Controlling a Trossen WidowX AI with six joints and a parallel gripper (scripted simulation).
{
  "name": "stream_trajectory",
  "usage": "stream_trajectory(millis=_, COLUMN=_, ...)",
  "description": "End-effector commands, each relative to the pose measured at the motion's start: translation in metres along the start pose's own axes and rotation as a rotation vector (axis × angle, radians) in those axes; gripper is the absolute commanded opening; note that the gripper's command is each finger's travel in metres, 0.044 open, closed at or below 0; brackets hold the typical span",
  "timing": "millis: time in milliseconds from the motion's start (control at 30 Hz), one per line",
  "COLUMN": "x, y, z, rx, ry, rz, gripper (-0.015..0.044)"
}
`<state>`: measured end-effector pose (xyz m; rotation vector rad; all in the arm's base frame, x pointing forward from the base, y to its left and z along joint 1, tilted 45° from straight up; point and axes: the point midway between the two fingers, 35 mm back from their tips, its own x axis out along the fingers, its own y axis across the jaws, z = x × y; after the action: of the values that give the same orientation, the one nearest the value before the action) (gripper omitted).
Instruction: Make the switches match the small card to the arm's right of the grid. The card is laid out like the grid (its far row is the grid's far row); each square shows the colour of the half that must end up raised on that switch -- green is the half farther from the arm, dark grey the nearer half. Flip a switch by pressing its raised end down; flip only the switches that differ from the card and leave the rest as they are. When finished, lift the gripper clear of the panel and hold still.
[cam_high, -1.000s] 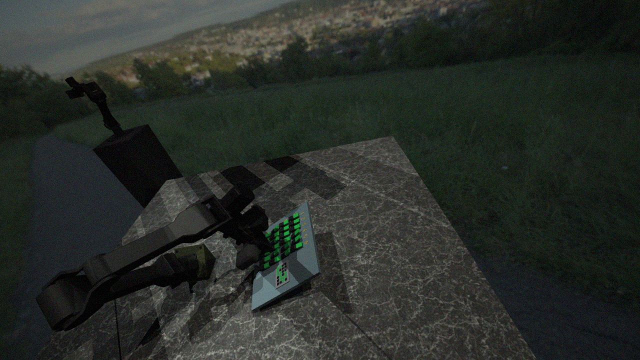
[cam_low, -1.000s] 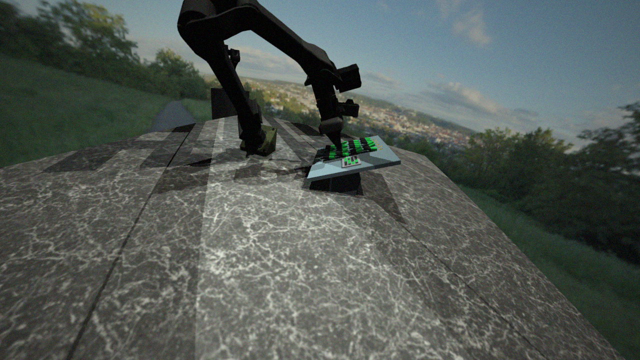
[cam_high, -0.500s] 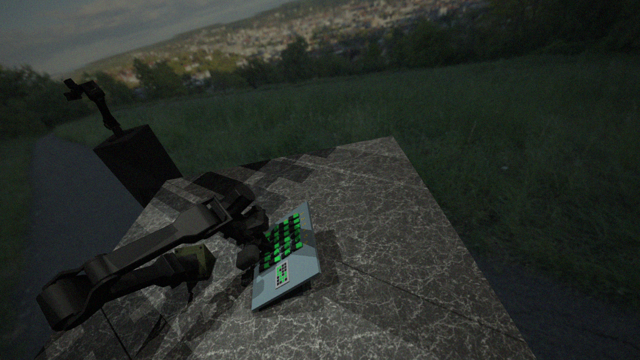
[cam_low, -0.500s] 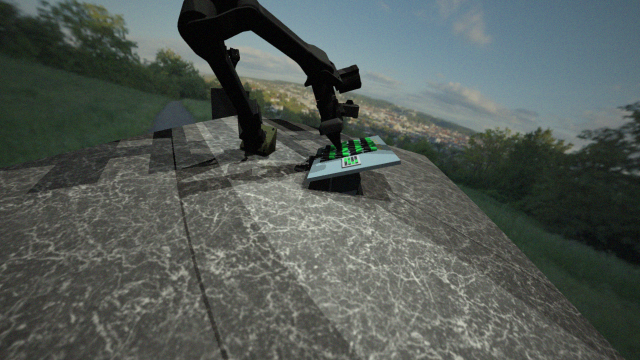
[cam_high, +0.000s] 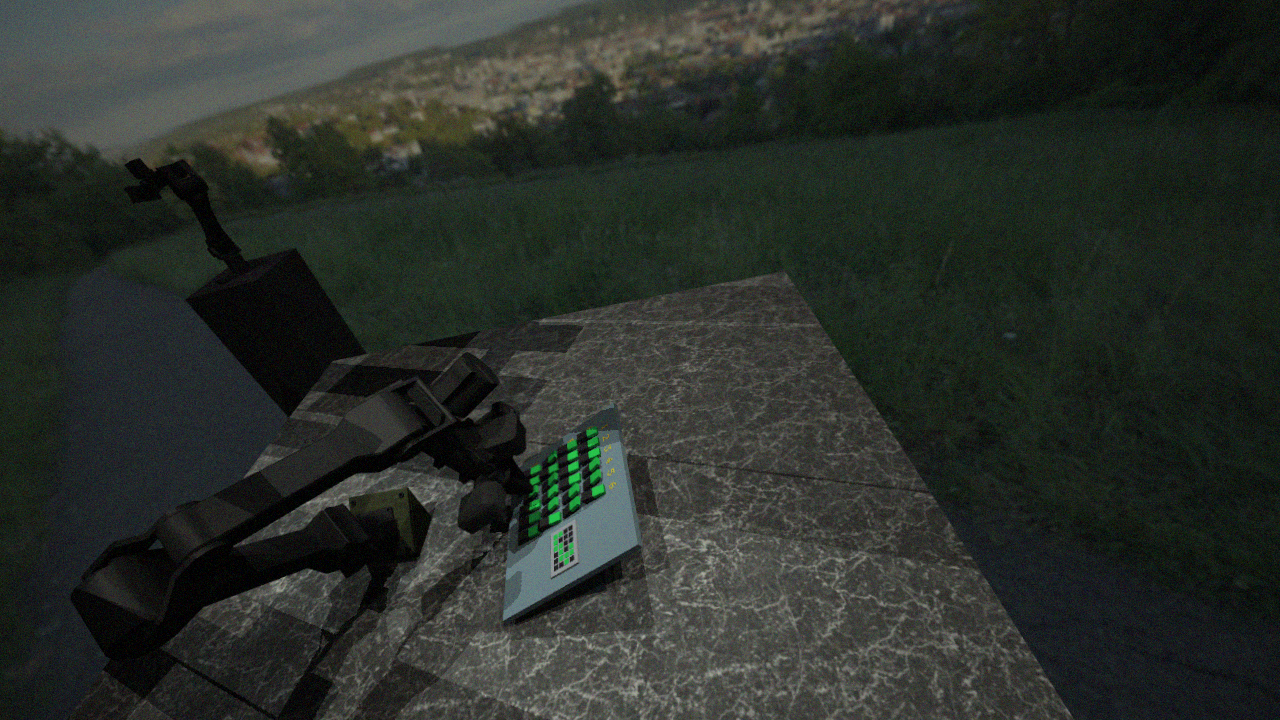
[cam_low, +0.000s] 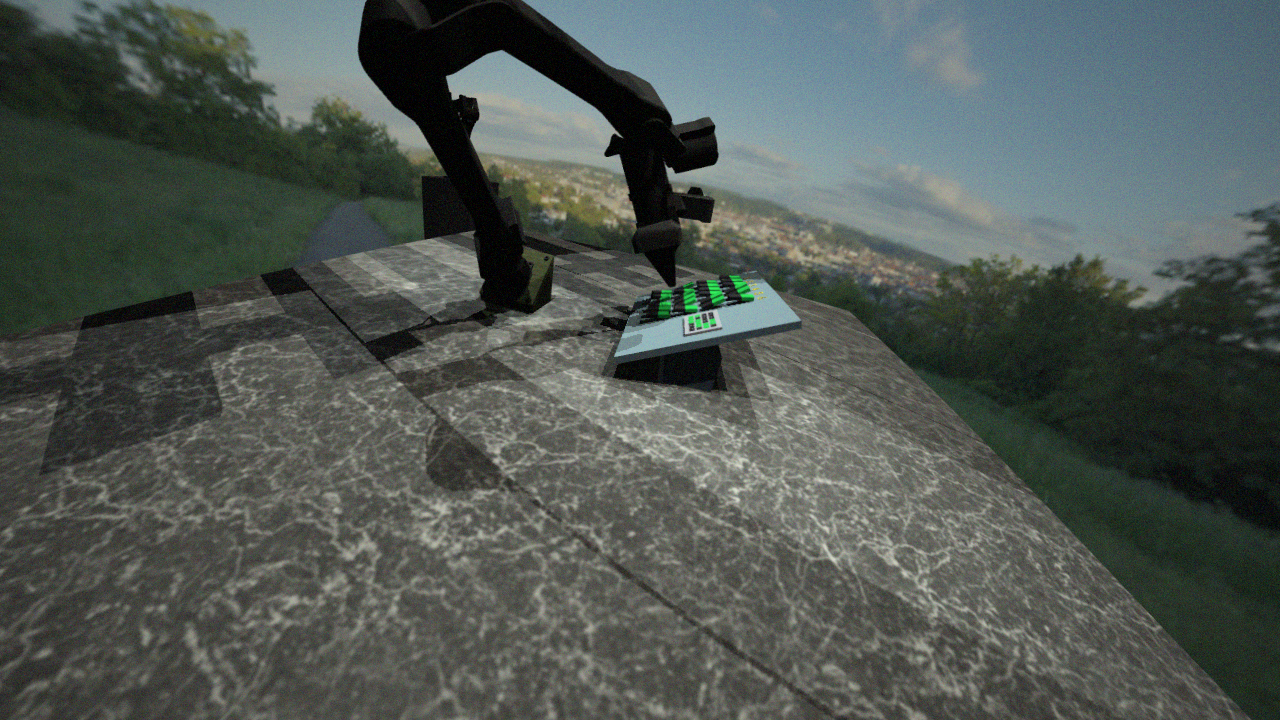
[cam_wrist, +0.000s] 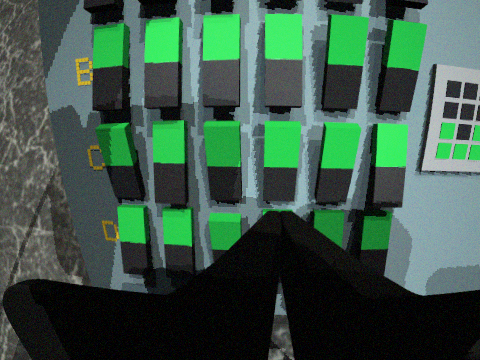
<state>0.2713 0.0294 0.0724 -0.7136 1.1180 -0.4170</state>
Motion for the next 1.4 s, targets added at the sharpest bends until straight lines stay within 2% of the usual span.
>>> stream_trajectory(millis=0, x=-0.039, y=-0.001, z=0.004, rx=0.009, ry=-0.001, rz=0.006, gripper=0.0000)
stream_trajectory(millis=200, x=-0.041, y=0.002, z=0.003, rx=0.008, ry=0.000, rz=0.006, gripper=0.0000)
stream_trajectory(millis=367, x=-0.042, y=0.061, z=-0.030, rx=0.009, ry=0.001, rz=0.012, gripper=0.0000)
stream_trajectory(millis=433, x=-0.042, y=0.069, z=-0.036, rx=0.010, ry=0.000, rz=0.010, gripper=0.0000)
stream_trajectory(millis=600, x=-0.040, y=0.069, z=-0.036, rx=0.010, ry=-0.001, rz=0.010, gripper=0.0000)
stream_trajectory(millis=767, x=-0.007, y=0.069, z=-0.037, rx=0.010, ry=-0.027, rz=0.008, gripper=0.0000)
stream_trajectory(millis=1367, x=0.010, y=0.069, z=-0.037, rx=0.011, ry=-0.028, rz=0.007, gripper=0.0000)
